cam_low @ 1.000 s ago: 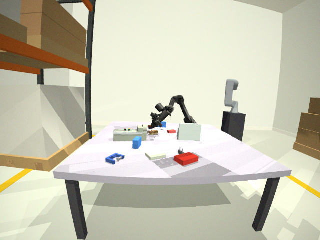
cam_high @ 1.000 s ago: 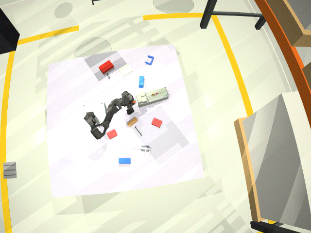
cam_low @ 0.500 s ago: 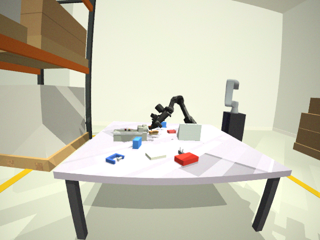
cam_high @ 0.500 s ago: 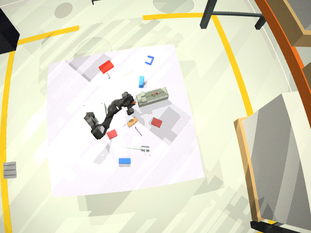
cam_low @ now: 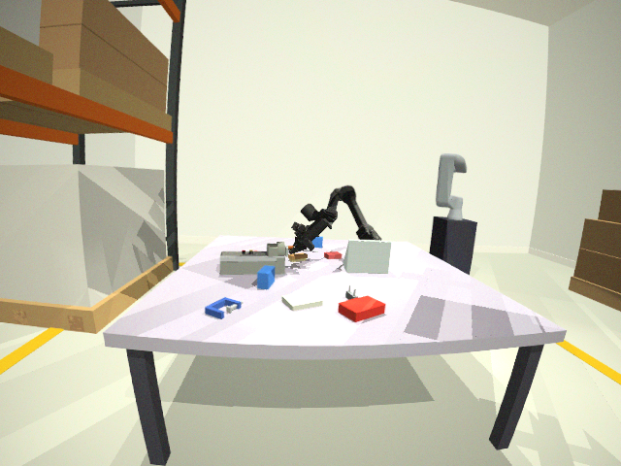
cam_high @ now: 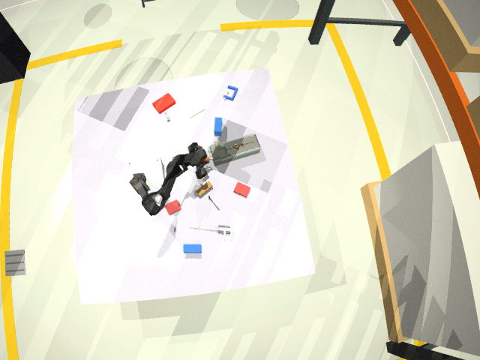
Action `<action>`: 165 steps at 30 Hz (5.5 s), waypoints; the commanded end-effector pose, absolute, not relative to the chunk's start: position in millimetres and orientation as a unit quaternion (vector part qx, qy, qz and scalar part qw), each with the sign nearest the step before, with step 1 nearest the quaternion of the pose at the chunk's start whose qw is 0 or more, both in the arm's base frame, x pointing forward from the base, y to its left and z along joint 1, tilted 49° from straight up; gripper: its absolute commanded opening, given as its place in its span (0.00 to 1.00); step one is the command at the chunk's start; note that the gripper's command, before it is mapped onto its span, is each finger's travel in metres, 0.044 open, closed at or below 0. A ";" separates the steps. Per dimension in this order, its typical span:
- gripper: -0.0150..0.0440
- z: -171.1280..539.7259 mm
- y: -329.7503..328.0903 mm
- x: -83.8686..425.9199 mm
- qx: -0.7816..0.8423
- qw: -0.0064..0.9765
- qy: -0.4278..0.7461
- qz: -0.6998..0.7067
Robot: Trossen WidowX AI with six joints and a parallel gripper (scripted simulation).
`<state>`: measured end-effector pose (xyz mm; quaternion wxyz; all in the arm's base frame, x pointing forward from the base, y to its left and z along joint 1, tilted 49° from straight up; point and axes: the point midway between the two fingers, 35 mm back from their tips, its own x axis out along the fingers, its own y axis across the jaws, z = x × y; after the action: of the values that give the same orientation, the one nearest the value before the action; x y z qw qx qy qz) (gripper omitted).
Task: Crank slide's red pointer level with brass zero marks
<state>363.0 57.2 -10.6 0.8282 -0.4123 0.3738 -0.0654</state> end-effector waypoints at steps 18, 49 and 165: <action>0.25 -29.1 43.4 362.6 -0.411 0.826 0.381 -0.069; 0.25 -59.5 53.2 356.3 -0.410 0.826 0.380 -0.069; 0.25 -64.3 71.4 352.7 -0.410 0.826 0.380 -0.069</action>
<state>353.4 68.1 -63.8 0.8250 -0.4109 0.3808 -0.0748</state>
